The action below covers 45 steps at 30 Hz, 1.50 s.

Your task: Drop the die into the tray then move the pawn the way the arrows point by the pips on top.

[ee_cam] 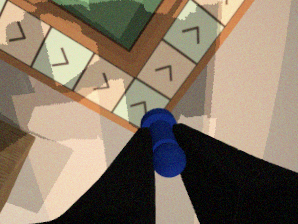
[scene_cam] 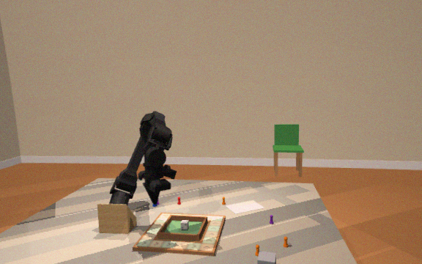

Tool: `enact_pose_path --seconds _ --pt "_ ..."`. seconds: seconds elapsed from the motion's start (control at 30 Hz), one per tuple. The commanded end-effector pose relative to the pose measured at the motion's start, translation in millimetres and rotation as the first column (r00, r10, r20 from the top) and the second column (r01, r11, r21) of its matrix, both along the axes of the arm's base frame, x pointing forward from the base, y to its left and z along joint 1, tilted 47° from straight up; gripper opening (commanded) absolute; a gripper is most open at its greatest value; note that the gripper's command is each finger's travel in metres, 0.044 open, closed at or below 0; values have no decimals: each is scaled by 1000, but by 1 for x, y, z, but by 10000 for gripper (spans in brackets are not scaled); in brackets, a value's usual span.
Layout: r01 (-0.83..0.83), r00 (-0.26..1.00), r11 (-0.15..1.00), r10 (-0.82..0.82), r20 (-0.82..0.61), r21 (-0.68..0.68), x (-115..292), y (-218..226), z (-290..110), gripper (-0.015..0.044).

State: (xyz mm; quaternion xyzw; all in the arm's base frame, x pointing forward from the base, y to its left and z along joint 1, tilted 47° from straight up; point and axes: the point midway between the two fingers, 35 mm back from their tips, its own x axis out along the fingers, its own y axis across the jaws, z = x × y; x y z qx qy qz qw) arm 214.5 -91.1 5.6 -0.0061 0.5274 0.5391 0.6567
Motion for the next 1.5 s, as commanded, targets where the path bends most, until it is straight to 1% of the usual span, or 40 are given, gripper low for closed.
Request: enact_pose_path --seconds 0.0,0.53,1.07,1.27,1.47 --pt "4 1000 1000 -4 5 -6 22 0 -6 0" --pt "7 1000 1000 -7 13 -10 104 20 -33 0" --pt "0 1000 1000 0 15 14 176 68 -66 0" --pt "-1 1000 1000 1 15 17 181 76 -71 0" --pt "-1 1000 1000 1 15 18 178 94 -88 0"
